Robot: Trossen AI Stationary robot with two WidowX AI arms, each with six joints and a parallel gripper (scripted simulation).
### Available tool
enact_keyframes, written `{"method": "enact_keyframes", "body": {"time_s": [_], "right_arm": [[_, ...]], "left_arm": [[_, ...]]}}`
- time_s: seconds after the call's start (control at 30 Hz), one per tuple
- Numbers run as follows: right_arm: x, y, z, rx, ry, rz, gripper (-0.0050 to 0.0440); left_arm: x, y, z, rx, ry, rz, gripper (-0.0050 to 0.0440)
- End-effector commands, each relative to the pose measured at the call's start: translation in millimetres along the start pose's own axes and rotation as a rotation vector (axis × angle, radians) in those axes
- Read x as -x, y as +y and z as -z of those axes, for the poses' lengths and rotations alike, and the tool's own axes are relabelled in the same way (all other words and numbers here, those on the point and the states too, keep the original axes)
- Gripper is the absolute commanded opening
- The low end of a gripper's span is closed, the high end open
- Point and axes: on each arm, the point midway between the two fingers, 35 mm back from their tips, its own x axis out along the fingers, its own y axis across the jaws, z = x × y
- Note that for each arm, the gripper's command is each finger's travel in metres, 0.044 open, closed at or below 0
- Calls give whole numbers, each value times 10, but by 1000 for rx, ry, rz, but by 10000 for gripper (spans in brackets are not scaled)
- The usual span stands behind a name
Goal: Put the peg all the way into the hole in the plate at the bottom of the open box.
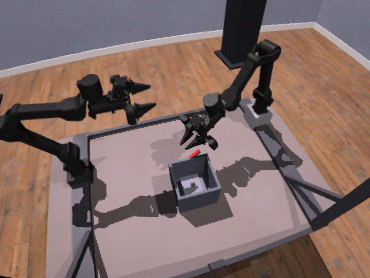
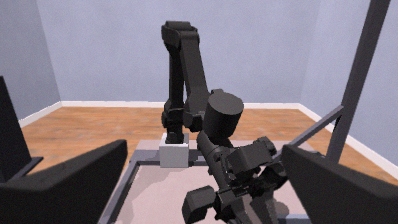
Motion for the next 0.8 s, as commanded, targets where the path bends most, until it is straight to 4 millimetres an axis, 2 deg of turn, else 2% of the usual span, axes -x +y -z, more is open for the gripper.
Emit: {"method": "enact_keyframes", "body": {"time_s": [0.0, 0.03, 0.1, 0.13, 0.17, 0.2, 0.27, 0.4, 0.5, 0.53, 0.67, 0.77], "right_arm": [[136, -196, -27, 51, -26, -6, 125], [162, -254, 18, 61, -19, -3, 125], [205, -359, 276, 79, 39, -8, 125], [140, -263, 532, 65, 110, -34, 125], [126, -235, 704, 47, 161, -30, 125], [158, -285, 771, 40, 179, -16, 125], [187, -299, 983, 37, 231, -18, 125], [286, -328, 1384, 25, 333, -25, 125], [301, -333, 1433, 24, 345, -27, 125], [282, -333, 1387, 27, 331, -27, 125], [327, -324, 1506, 20, 367, -31, 125], [279, -320, 1417, 16, 348, -25, 125]], "left_arm": [[181, 13, -61, 17, -65, 5, 440], [221, 14, -59, 22, -78, 6, 440], [299, 16, -35, 31, -101, 10, 440], [259, 19, -133, 30, -112, 8, 440], [235, 18, -155, 26, -108, 7, 440], [261, 16, -69, 26, -94, 8, 440], [282, 13, -24, 29, -89, 10, 440], [323, 14, -27, 33, -106, 11, 440], [335, 15, -55, 35, -116, 12, 440], [336, 15, -96, 34, -124, 12, 440], [336, 13, -39, 35, -114, 12, 440], [312, 17, -110, 32, -120, 9, 440]]}}
